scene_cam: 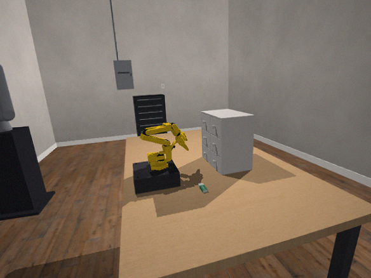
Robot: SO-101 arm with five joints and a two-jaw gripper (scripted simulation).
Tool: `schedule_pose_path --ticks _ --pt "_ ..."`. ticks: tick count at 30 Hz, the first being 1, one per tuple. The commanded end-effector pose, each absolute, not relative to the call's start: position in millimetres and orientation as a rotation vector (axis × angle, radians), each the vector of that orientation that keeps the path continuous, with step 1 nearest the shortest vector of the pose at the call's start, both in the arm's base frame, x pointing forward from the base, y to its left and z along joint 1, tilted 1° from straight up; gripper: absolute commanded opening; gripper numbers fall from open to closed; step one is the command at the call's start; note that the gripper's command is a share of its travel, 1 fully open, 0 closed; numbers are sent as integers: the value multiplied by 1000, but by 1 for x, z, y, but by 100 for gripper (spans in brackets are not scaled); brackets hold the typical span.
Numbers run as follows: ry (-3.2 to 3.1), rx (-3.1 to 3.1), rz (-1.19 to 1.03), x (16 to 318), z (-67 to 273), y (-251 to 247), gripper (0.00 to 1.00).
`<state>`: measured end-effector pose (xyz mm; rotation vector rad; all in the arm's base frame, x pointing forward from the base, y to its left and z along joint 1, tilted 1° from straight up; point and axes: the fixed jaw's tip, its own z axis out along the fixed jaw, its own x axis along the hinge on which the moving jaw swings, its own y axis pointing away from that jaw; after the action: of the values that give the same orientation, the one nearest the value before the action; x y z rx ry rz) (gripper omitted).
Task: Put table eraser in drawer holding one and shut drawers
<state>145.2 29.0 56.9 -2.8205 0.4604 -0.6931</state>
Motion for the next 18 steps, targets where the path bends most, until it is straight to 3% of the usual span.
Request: schedule_pose_path --ticks 1,18 --pt "365 -2842 -703 144 55 30 50" --pt "-181 -2935 -762 146 57 32 50"
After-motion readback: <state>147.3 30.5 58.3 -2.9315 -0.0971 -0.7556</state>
